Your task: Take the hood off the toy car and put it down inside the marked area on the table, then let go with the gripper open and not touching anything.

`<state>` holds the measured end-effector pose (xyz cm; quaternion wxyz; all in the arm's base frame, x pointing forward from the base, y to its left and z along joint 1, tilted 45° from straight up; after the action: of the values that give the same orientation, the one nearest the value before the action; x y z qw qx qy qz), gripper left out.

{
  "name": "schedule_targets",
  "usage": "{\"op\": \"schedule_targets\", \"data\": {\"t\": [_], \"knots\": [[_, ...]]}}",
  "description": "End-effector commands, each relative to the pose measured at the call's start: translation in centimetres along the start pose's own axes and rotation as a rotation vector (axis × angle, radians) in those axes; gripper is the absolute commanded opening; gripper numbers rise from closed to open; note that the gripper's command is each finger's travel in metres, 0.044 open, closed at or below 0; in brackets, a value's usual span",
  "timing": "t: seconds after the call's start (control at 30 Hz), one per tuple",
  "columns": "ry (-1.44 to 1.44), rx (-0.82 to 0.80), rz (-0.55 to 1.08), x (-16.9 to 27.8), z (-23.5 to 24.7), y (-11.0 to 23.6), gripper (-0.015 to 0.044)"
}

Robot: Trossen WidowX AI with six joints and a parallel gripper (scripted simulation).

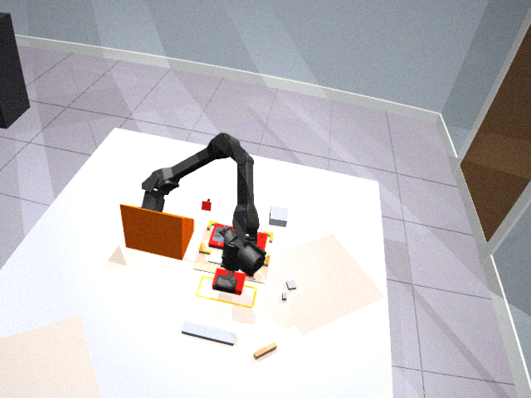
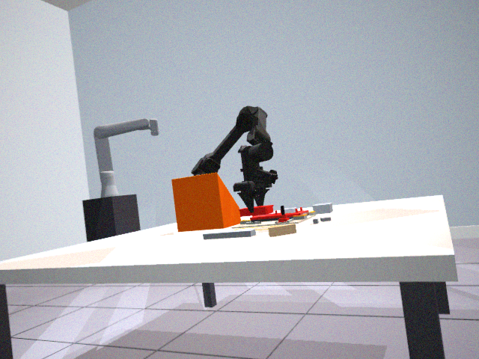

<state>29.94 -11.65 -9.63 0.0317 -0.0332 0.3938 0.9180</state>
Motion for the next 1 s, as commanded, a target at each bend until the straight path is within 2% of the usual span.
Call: {"op": "schedule_targets", "data": {"t": [0.0, 0.97], "knots": [[-0.006, -0.004, -0.001, 0.1, 0.0, -0.3, 0.0], [-0.005, -0.006, 0.0, 0.2, 0.1, -2.2, 0.0]]}}
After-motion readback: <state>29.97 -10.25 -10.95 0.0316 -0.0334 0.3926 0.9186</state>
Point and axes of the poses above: the point midway between the two fingers, 35 mm back from their tips, its own y axis back along the fingers, its own z axis across the jaws, x = y × z, the point moved 6 cm from there along y, back along the fingers, and after that the axes turned 4 degrees about y, right-handed, at the moved point
